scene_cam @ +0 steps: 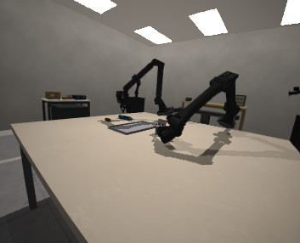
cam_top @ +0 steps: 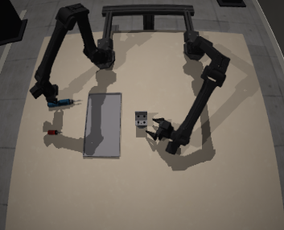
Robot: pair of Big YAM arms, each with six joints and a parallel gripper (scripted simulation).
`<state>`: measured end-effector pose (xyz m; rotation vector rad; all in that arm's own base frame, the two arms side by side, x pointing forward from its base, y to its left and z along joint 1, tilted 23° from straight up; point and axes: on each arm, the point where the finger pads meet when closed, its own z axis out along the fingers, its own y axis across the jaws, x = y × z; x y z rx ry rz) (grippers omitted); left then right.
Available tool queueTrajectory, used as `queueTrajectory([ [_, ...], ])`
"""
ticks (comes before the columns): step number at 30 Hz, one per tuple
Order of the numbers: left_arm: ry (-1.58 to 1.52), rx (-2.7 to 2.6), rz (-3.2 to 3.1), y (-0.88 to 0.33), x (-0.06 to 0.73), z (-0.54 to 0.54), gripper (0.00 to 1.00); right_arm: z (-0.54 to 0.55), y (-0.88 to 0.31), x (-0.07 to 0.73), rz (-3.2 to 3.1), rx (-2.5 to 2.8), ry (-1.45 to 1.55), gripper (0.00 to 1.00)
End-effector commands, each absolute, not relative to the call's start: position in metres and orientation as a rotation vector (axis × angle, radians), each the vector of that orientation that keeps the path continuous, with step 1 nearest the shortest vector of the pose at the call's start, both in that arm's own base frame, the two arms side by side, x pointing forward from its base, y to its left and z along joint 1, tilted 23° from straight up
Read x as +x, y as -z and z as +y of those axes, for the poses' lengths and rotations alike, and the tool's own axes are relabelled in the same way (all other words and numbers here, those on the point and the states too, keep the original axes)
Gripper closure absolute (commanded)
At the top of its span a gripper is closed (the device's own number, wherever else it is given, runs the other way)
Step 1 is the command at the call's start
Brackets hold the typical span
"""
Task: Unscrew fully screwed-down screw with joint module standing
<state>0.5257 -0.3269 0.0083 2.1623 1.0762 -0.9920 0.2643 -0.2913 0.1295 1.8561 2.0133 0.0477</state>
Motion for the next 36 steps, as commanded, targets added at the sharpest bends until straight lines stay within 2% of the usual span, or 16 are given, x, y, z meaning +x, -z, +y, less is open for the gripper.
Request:
queueTrajectory([
  [1, 0.941, 2.165, 1.037, -0.009, 0.543, -0.331, 0.14, -0.291, -0.122, 0.265, 2.016, 1.881, -0.059, 0.35],
  [36, 0.995, 2.172, 1.060, 0.014, 0.517, -0.354, 0.14, -0.291, -0.122, 0.265, 2.016, 1.881, -0.059, 0.35],
])
